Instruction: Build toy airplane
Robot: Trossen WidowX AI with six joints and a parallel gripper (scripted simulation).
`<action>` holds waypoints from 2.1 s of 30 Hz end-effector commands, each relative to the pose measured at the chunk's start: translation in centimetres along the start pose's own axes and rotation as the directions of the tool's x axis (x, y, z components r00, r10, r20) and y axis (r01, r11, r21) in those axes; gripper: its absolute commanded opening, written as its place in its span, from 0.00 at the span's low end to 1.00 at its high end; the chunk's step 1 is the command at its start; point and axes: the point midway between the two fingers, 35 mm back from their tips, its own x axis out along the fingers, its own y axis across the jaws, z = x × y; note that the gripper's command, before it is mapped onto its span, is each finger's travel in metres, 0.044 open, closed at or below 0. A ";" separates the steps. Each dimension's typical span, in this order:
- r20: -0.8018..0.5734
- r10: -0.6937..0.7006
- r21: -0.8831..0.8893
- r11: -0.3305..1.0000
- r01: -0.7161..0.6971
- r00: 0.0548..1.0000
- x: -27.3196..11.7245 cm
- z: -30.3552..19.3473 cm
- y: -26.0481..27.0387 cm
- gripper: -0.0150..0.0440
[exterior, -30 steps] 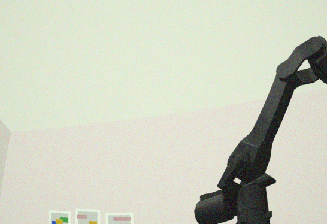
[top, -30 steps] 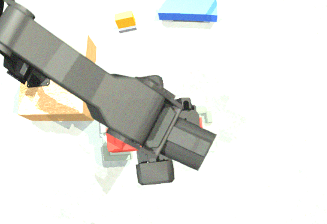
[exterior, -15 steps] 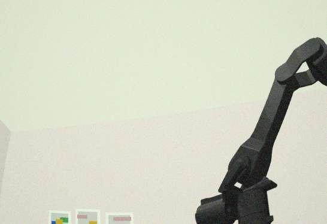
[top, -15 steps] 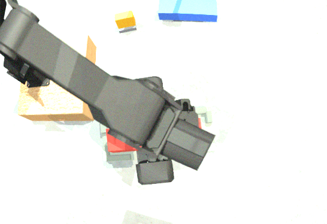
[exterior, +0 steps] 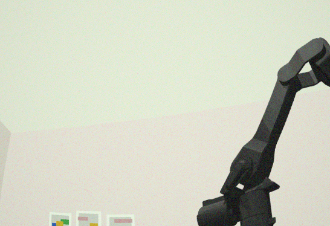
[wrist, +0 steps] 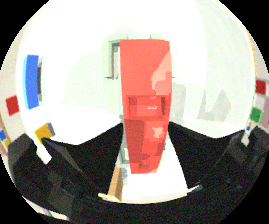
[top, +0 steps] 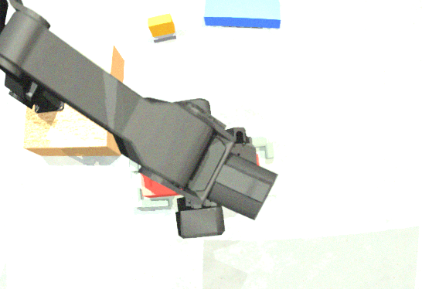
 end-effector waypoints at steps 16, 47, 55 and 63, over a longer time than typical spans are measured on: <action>0.000 -0.003 -0.002 1.000 0.003 1.000 -4.3 0.5 -0.3 1.00; 0.010 0.004 0.169 0.986 -0.005 1.000 -10.3 8.4 10.9 1.00; 0.018 0.015 0.111 0.994 -0.017 1.000 -9.9 10.5 20.2 1.00; 0.008 0.022 0.168 0.985 -0.023 1.000 -9.8 10.4 27.4 1.00</action>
